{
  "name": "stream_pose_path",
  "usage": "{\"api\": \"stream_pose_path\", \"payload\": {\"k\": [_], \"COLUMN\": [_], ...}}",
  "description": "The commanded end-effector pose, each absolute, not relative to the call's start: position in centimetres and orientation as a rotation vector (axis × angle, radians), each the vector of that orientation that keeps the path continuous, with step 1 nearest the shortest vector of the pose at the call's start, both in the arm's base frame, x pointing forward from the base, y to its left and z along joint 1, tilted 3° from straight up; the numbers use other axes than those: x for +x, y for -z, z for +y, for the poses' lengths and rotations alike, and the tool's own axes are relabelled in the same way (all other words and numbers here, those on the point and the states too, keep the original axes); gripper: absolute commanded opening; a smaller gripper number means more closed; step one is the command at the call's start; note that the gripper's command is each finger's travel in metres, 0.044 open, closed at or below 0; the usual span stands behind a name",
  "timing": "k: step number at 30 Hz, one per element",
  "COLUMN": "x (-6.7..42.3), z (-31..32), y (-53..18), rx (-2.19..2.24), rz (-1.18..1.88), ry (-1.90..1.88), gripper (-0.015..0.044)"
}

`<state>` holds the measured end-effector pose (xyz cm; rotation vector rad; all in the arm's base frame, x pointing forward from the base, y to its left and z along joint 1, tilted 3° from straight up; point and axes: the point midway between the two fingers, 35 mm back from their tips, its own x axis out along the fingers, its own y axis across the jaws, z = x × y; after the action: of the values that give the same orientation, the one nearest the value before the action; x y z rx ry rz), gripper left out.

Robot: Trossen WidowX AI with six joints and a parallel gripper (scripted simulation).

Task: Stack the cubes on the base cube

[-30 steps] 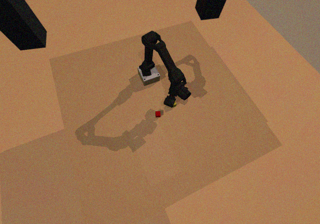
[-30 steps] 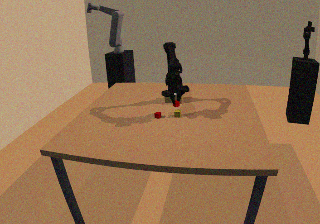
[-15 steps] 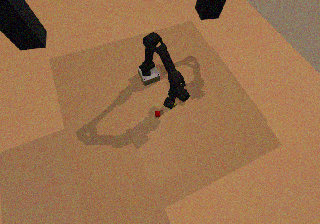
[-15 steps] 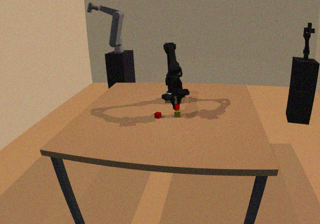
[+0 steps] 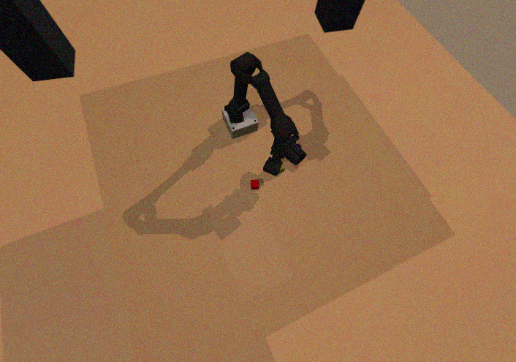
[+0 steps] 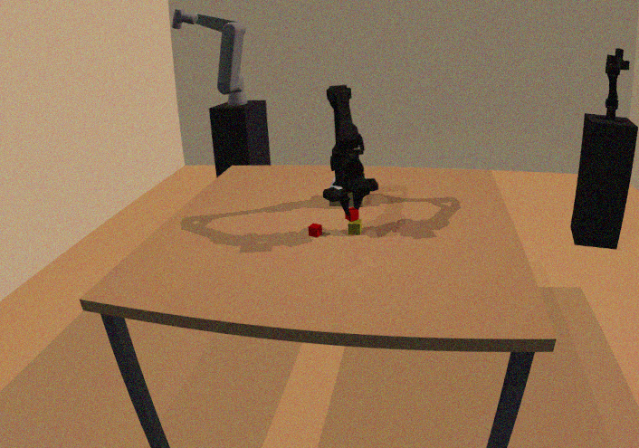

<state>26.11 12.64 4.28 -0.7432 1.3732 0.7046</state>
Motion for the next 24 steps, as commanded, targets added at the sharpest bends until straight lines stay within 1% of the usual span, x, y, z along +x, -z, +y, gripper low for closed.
{"api": "stream_pose_path", "payload": {"k": [1, 9, 13, 24], "x": [26.1, 26.1, 26.1, 26.0], "z": [12.5, 12.5, 12.5, 12.6], "y": [-4.1, -4.1, -4.1, -5.4], "rx": [-0.746, -0.746, -0.746, -0.743], "rz": [1.376, 1.376, 1.376, 1.374], "ry": [-0.700, -0.700, -0.700, -0.705], "gripper": [0.0105, 0.0105, 0.0205, 0.0205]}}
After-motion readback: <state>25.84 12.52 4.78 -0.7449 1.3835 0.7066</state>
